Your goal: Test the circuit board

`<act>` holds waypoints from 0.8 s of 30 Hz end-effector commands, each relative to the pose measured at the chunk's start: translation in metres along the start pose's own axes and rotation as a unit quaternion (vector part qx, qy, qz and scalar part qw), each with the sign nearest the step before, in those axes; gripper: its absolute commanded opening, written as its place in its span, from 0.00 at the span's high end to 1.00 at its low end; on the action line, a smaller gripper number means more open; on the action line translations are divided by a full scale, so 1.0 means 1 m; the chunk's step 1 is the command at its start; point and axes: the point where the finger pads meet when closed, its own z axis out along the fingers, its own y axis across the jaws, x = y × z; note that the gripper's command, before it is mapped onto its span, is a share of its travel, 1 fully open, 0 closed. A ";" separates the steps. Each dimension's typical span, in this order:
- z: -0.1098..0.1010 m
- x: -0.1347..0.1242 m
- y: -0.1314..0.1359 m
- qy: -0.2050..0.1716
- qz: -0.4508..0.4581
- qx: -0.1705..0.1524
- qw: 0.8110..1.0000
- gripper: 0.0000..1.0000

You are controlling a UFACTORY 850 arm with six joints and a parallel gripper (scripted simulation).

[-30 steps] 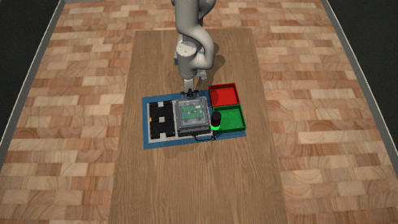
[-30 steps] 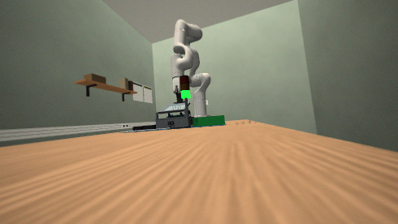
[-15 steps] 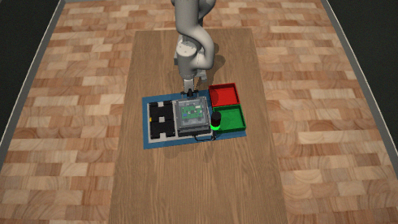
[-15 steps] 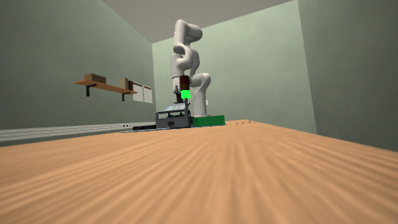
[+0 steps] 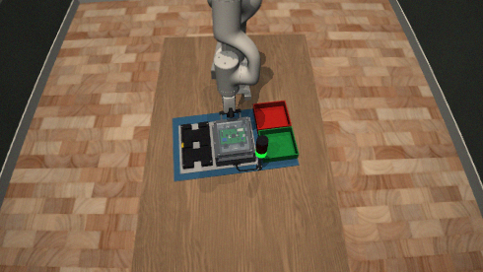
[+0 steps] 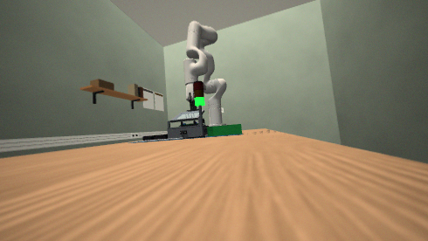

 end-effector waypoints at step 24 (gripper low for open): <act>0.000 0.000 0.001 0.000 0.000 -0.001 1.000 1.00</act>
